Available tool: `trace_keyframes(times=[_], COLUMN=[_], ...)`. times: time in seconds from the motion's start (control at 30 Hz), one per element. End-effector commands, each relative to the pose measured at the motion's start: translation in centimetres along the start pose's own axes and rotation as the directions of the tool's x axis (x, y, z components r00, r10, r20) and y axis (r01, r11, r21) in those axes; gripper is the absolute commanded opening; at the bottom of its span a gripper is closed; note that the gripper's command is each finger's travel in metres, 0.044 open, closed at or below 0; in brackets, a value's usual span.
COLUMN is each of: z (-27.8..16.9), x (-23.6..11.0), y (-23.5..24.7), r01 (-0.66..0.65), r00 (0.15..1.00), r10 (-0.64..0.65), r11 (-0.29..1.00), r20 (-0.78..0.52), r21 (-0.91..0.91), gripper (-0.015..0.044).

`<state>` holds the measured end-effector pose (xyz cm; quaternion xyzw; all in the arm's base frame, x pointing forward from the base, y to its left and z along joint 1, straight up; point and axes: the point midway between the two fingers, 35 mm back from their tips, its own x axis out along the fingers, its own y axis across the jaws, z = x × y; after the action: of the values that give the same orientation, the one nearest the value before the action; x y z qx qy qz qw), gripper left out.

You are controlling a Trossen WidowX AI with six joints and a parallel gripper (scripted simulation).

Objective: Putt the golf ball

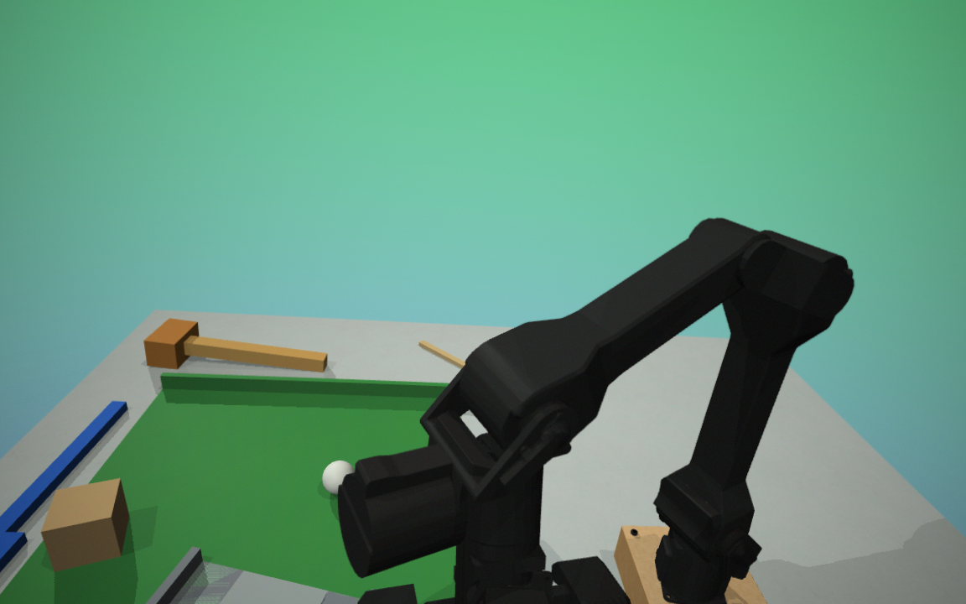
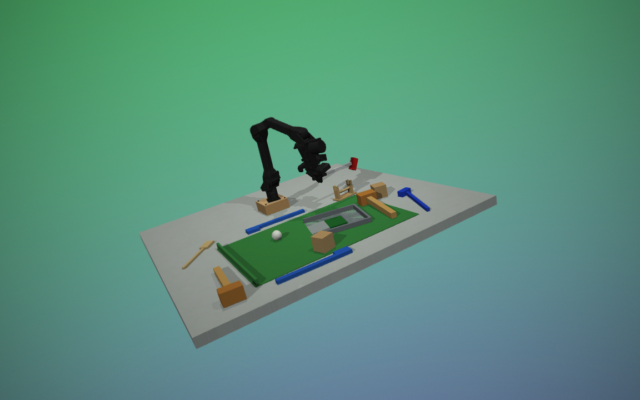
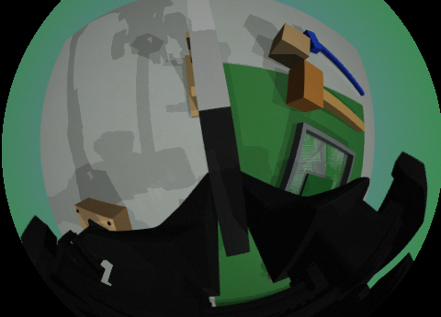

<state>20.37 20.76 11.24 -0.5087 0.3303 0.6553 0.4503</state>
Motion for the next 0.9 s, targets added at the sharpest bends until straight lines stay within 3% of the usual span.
trace_keyframes(times=[0.0, 0.43, 0.87], z=[-0.1, -6.4, -13.0], x=[0.0, -2.0, -4.2], y=[0.0, -1.4, -1.2], r01=[0.001, 0.066, 0.135], r00=[1.000, 0.997, 0.990], r10=[-0.001, -0.051, -0.076], r11=[1.000, 0.941, 0.759], r20=[-0.001, -0.055, -0.119], r21=[0.004, 0.331, 0.637], gripper=[0.0000, 0.0000, 0.0000])
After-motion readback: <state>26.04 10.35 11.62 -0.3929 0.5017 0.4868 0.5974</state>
